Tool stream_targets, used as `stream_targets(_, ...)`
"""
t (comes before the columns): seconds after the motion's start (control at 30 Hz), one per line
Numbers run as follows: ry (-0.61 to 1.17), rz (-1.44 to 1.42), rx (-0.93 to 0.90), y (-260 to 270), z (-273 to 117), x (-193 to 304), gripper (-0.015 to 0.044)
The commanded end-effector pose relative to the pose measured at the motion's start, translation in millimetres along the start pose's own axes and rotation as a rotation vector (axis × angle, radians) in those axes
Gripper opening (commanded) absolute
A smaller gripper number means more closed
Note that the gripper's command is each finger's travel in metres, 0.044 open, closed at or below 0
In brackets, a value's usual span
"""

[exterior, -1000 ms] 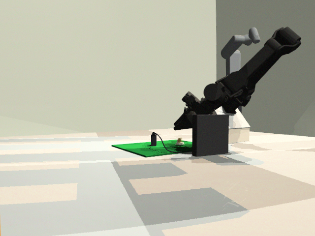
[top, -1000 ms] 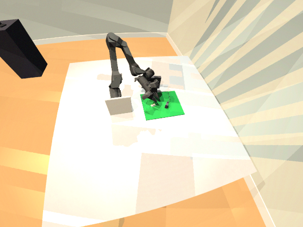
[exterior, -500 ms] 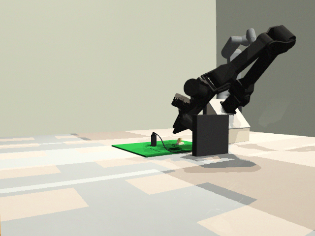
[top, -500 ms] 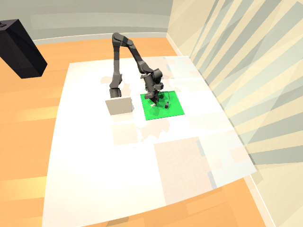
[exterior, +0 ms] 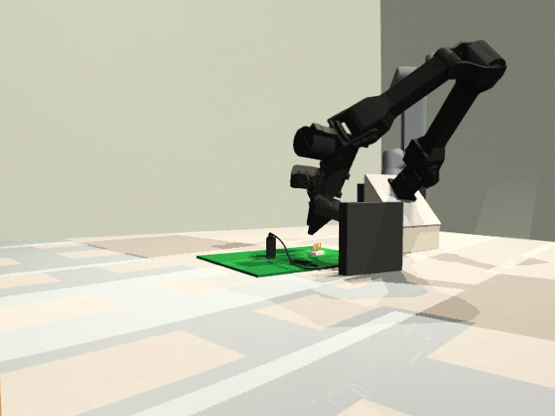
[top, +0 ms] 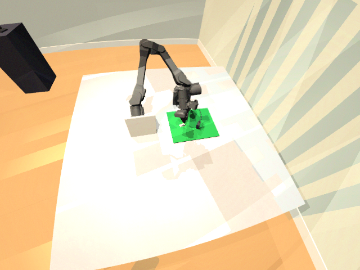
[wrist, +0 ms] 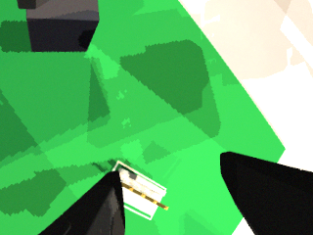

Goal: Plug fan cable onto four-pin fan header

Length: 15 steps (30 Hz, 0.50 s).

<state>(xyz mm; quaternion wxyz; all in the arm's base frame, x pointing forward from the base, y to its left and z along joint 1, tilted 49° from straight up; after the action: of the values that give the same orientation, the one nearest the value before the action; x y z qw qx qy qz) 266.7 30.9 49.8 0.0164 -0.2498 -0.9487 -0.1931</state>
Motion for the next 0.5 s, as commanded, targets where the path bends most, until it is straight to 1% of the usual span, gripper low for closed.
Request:
stream_targets(0.0, 0.071, -0.003, -0.036, -2.0, -3.1, -7.3, 0.0205)
stream_targets(0.47, 0.265, 0.018, -0.217, -12.3, -21.7, -34.8, 0.0205)
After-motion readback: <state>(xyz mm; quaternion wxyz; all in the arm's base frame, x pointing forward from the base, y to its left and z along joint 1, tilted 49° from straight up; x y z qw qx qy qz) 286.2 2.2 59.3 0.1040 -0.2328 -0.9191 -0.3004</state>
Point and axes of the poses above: the point midway between the two fingers, 35 mm back from their tips, its own z axis out along the fingers, its own y axis across the jaws, x = y × z, the point moved 9 cm from there along -z, back along the fingers, and after that the axes turned 1 degree about z, right-handed, at the moved point
